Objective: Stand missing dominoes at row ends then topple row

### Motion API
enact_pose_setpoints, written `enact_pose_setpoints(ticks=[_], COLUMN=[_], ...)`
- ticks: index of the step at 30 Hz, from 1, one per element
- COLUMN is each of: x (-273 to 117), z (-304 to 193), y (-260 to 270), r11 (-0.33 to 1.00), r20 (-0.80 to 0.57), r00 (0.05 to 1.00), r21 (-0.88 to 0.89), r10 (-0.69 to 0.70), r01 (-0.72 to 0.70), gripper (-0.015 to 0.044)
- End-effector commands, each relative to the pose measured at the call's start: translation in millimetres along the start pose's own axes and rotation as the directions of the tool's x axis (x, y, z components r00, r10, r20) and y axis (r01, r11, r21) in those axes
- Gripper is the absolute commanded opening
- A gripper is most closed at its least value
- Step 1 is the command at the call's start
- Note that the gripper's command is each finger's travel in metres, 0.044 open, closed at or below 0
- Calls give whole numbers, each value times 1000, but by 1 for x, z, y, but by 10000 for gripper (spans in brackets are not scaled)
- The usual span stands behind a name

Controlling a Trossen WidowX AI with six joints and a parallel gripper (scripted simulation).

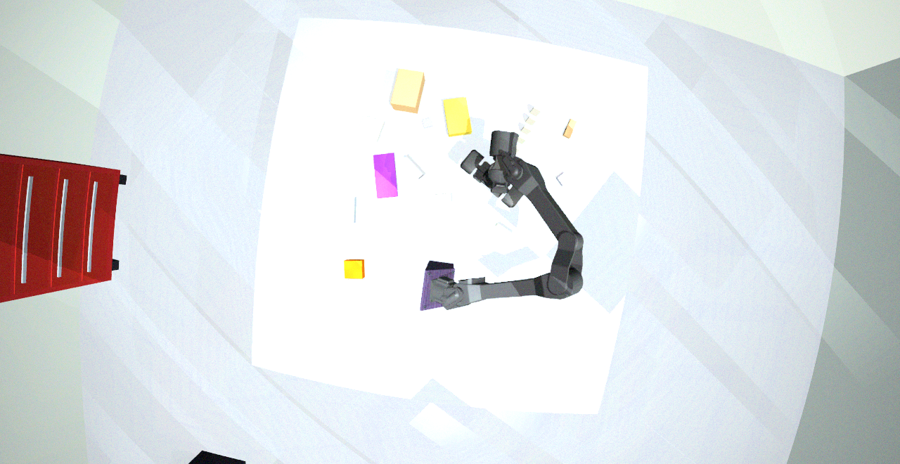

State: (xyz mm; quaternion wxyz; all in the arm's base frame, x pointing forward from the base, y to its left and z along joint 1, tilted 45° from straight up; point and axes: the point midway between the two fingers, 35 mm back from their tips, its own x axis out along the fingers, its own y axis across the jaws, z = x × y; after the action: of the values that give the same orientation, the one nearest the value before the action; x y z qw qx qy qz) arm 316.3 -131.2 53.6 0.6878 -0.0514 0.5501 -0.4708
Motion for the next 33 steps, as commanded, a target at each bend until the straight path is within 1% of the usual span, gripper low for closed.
enact_pose_setpoints(ticks=[1, 13, 25, 26, 29, 30, 33], x=[17, 18, 18, 18, 15, 7, -45], z=[-3, -3, -3, -3, -3, -1, 1], y=[-3, -4, -4, -4, -3, -1, 4], r11=[1000, 1000, 1000, 1000, 1000, 1000, 1000], r20=[4, 4, 4, 4, 4, 3, -3], r00=[1000, 1000, 1000, 1000, 1000, 1000, 1000], r21=[-9, -9, -9, -9, -9, -8, -7], r10=[-9, -9, -9, -9, -8, -5, 4], r01=[9, 9, 9, 9, 8, 5, -4], gripper=[107, 107, 422, 440, 440, 440, 440])
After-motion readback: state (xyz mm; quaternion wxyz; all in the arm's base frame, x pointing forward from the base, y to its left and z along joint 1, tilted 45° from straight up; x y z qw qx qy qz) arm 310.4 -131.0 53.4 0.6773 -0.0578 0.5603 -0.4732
